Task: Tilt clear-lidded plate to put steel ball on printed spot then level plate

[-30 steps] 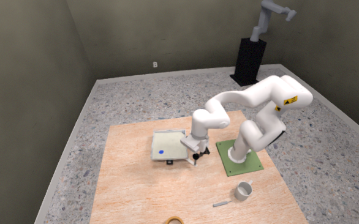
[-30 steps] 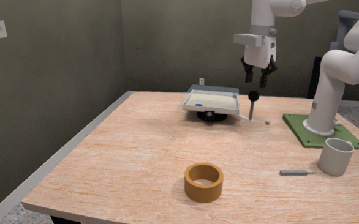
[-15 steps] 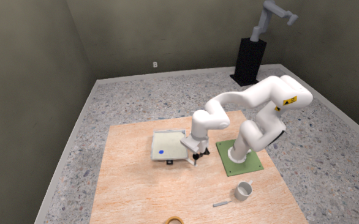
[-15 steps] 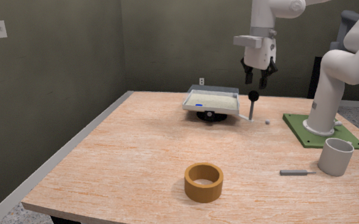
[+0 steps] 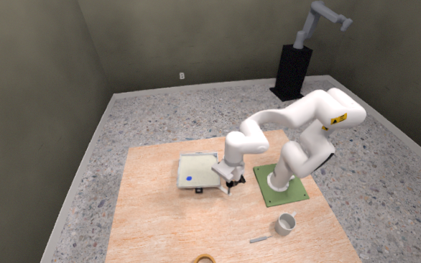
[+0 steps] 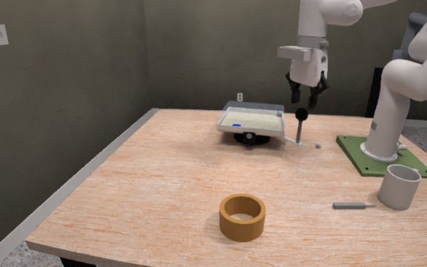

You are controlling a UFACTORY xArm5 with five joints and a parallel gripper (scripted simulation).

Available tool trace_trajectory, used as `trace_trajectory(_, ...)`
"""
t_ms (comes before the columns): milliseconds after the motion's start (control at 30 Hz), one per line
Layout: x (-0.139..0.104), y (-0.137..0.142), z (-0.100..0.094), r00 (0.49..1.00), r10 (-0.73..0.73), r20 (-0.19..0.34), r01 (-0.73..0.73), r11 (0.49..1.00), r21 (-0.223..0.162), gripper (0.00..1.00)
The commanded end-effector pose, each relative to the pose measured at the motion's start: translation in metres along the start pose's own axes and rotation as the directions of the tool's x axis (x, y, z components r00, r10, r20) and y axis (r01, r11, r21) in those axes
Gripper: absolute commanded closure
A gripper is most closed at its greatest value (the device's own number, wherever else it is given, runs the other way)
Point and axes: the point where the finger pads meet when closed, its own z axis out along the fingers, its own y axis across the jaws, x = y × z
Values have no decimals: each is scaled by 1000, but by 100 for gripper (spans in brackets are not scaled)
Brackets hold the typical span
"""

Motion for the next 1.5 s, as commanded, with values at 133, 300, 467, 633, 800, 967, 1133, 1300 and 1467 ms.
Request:
trace_trajectory(133,1,0,4,1000,0,-3,0,1000,-2,38)
trace_trajectory(300,2,0,6,1000,0,-3,0,1000,-2,38)
trace_trajectory(467,2,0,8,1000,0,-3,0,1000,-2,38)
trace_trajectory(633,2,0,9,1000,0,-3,0,1000,-2,38)
trace_trajectory(800,2,0,9,1000,0,-3,0,1000,-2,38)
trace_trajectory(967,2,0,9,1000,0,-3,0,1000,-2,38)
trace_trajectory(1133,2,0,9,1000,0,-3,0,1000,-2,38)
trace_trajectory(1300,2,0,9,1000,0,-3,0,1000,-2,38)
trace_trajectory(1467,2,0,9,1000,0,-3,0,1000,-2,38)
